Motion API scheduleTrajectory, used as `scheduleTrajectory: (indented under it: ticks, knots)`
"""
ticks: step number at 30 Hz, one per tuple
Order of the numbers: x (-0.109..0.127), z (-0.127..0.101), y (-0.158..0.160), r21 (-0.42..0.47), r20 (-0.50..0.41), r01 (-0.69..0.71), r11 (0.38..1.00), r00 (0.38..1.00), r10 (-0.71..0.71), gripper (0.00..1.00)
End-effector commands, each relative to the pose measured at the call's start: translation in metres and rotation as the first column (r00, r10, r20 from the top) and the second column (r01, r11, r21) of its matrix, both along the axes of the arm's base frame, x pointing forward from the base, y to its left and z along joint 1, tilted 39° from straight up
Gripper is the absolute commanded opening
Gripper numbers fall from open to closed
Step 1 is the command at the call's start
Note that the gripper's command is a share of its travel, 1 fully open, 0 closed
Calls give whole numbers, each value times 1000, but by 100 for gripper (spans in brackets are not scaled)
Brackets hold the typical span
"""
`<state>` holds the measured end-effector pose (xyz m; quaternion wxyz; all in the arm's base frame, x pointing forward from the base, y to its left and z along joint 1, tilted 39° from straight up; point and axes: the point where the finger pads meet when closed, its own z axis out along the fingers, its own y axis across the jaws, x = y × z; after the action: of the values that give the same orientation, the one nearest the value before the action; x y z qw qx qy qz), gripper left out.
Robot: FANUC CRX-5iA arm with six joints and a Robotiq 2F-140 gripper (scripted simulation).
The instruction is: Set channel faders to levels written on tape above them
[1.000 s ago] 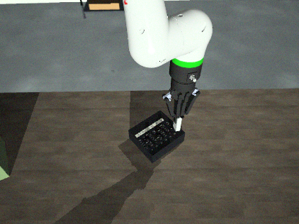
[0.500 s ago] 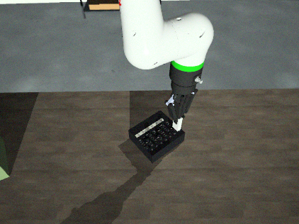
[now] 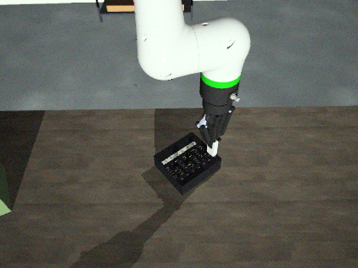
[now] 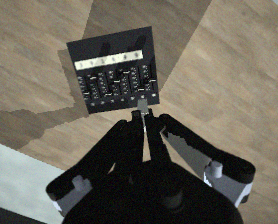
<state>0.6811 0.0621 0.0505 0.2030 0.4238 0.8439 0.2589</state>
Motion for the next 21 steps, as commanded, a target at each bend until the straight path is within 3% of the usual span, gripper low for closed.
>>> scheduleTrajectory:
  ticks: [1,21]
  knots:
    - [0,0,0,1,3,0,1000,1000,0,0]
    - [6,-9,3,1,3,0,1000,1000,0,0]
